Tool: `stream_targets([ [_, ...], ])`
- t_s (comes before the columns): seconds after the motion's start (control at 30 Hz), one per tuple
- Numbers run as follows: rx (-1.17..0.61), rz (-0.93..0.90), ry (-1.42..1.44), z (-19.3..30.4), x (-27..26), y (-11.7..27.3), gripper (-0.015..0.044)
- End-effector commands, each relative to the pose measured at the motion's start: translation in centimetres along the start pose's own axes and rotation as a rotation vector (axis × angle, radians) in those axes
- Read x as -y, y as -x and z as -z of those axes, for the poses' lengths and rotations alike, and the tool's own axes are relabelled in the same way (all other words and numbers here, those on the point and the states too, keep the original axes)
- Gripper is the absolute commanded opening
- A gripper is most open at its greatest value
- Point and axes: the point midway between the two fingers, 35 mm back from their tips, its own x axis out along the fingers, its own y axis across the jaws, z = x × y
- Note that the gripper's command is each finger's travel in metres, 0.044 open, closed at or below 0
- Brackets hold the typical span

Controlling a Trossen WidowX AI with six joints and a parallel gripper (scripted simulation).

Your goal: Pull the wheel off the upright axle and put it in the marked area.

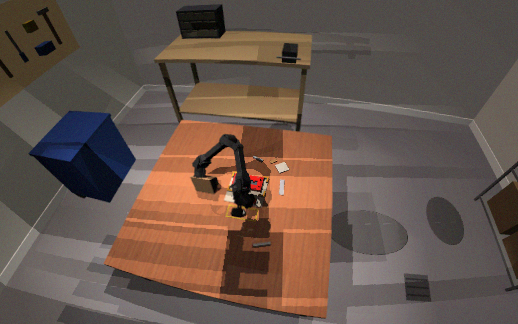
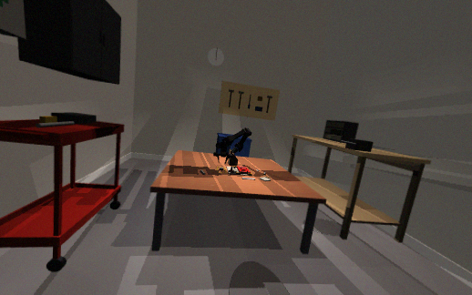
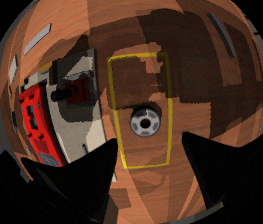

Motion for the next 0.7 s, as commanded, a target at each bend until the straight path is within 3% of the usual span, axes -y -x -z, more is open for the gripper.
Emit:
stream_targets([
  [0.0,0.000,0.000,0.000,0.2,-0.1,0.2,0.0326],
  [0.17,-0.010,0.000,0.007,6.0,-2.6,4.3,0.0440],
  [0.27,-0.017,0.001,0.002,8.3,-3.5,5.3,0.0440],
  [0.67,-0.017,0.001,0.002,8.3,-3.5,5.3,0.0440],
])
